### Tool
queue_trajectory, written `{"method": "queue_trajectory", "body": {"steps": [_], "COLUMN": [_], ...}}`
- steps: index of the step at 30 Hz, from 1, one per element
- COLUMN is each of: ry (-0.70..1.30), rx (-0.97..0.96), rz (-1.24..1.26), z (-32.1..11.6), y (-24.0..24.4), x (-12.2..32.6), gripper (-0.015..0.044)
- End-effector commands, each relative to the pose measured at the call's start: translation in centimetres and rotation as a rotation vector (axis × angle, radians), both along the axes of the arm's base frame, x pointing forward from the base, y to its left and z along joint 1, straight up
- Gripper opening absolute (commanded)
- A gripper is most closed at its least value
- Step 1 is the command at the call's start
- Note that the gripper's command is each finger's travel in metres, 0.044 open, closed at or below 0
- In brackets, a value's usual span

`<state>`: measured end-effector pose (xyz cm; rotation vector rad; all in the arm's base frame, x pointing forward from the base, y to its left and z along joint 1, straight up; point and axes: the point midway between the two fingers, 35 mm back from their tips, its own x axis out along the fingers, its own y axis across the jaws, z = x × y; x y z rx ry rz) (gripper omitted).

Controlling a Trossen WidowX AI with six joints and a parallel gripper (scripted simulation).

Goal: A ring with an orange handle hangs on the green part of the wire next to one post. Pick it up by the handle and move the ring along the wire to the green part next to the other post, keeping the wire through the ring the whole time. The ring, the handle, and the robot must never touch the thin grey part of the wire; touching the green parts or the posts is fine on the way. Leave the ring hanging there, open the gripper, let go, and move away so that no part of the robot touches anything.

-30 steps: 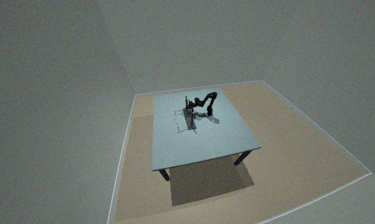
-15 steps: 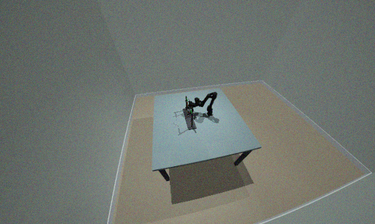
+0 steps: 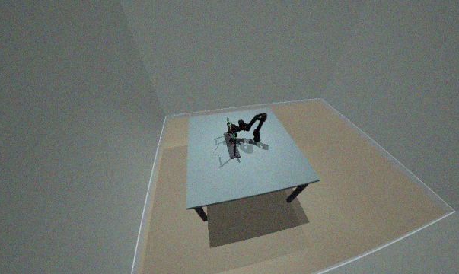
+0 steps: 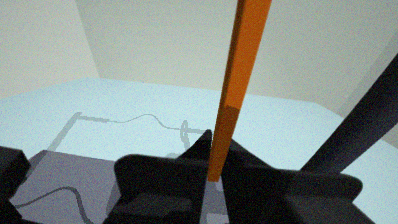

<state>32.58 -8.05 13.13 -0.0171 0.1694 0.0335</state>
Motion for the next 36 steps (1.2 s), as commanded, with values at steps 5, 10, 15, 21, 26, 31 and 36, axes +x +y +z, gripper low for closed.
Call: {"method": "queue_trajectory", "body": {"steps": [5, 10, 15, 21, 26, 31, 36], "ry": [0.083, 0.159, 0.238, 0.339, 0.415, 0.499, 0.594], "rx": [0.002, 0.003, 0.006, 0.017, 0.036, 0.071, 0.125], "rz": [-0.007, -0.011, -0.018, -0.033, -0.053, -0.086, -0.130], "z": [0.0, 0.1, 0.4, 0.8, 1.2, 1.7, 2.4], "y": [0.5, 0.9, 1.5, 2.2, 3.0, 4.0, 5.4], "x": [-1.0, -1.9, -2.9, -4.2, -5.1, -6.1, -7.0], "gripper": [-0.0150, -0.0150, -0.0150, -0.0150, -0.0150, -0.0150, -0.0150]}}
